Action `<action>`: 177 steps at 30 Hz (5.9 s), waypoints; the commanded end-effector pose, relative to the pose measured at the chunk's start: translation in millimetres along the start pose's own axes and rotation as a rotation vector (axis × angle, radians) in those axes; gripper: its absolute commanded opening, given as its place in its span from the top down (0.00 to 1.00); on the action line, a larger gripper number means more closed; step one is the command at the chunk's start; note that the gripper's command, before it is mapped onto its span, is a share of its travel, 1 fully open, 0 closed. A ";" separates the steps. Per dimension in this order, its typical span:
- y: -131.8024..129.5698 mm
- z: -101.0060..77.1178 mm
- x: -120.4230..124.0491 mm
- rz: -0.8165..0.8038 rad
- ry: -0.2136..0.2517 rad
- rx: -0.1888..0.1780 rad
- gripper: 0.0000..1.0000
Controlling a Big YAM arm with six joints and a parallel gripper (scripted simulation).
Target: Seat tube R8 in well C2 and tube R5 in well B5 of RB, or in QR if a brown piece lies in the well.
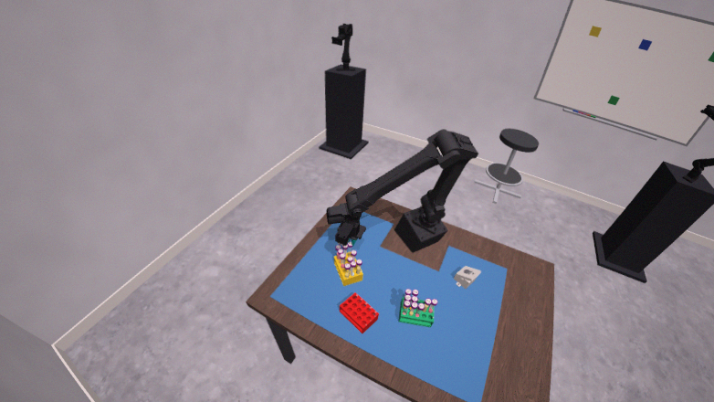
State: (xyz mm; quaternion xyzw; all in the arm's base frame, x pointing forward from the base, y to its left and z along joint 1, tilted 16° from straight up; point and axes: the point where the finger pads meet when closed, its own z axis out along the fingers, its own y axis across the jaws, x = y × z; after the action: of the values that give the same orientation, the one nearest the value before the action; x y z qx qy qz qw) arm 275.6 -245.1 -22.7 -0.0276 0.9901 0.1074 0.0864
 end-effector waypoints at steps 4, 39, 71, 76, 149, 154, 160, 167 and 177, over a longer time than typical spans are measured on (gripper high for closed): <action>-4.7 2.7 -4.2 0.010 -0.003 0.006 0.76; -4.7 2.7 -4.2 0.010 -0.003 0.006 0.76; -18.5 -37.3 -16.1 -0.012 -0.034 0.049 0.70; -19.8 -52.4 -14.6 -0.007 -0.035 0.052 0.70; 246.0 -83.2 -133.7 -1.017 -0.018 0.010 0.70; 258.4 -78.0 -136.0 -1.016 -0.014 0.006 0.70; 291.0 -82.2 -124.1 -1.016 -0.018 0.006 0.70; 291.9 -82.5 -132.8 -0.991 -0.019 0.008 0.70; 288.7 -74.2 -126.6 -1.000 -0.011 0.000 0.70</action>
State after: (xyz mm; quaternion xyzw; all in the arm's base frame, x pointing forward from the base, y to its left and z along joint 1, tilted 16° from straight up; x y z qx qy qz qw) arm 359.9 29.0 131.2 -0.5053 0.8516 0.0539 0.1286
